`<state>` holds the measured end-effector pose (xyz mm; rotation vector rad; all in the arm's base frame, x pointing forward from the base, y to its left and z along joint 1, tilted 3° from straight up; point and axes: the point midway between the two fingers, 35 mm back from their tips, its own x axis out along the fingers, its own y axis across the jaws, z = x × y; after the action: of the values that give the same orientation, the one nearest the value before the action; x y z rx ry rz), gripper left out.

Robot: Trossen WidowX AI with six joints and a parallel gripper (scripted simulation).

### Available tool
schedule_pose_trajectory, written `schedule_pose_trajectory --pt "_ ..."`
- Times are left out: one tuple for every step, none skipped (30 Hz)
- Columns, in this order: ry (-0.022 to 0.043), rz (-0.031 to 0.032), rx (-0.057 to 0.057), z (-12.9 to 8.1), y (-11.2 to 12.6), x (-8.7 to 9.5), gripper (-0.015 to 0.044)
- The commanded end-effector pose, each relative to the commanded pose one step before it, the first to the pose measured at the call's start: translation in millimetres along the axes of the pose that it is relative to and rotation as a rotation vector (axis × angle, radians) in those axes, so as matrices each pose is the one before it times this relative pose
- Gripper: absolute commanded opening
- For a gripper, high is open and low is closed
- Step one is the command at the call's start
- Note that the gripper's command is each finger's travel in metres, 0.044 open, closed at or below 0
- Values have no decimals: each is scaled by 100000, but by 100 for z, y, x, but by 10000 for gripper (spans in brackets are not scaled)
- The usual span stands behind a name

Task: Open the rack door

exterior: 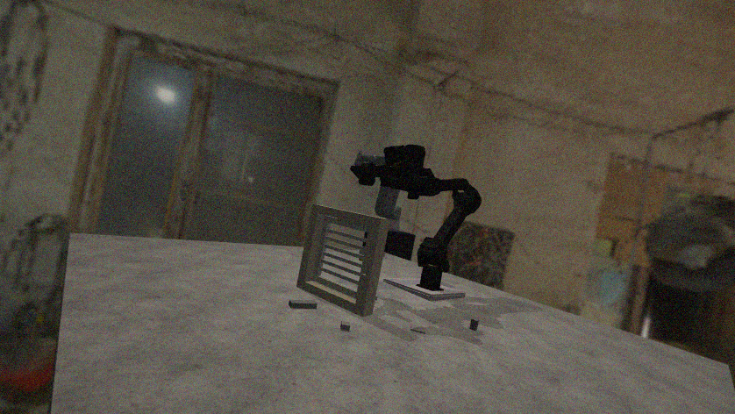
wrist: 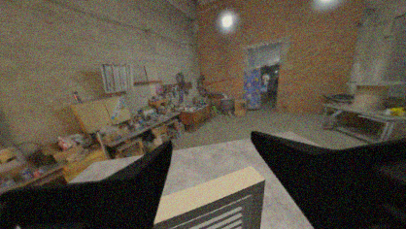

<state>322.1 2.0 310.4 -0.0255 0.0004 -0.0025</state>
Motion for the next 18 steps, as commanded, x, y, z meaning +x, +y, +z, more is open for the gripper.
schedule_pose_trajectory --pt "366 42 -6 -25 16 39 374" --pt "1099 125 -19 -74 49 117 348" --pt "1832 208 -38 -123 83 191 321" --pt "2201 250 -56 -146 101 224 295" --pt "2201 249 -67 -144 101 218 291" --pt "2201 249 -79 -142 102 212 291" --pt "2201 248 -90 -140 103 206 291" --pt "2201 247 -102 -138 104 201 291" --pt "2201 246 -113 -136 105 195 291" --pt "2201 244 -124 -135 105 189 291" --pt "2156 241 -12 -117 100 180 291" --pt "2157 237 -22 -116 100 174 291" --pt "2157 233 -32 -115 101 168 291" --pt "2158 228 -41 -115 101 162 291" --pt "2158 224 -51 -114 101 156 291" --pt "2158 219 -61 -113 101 150 291" --pt "2158 214 -70 -113 102 144 291" --pt "2158 209 -80 -113 102 139 291"
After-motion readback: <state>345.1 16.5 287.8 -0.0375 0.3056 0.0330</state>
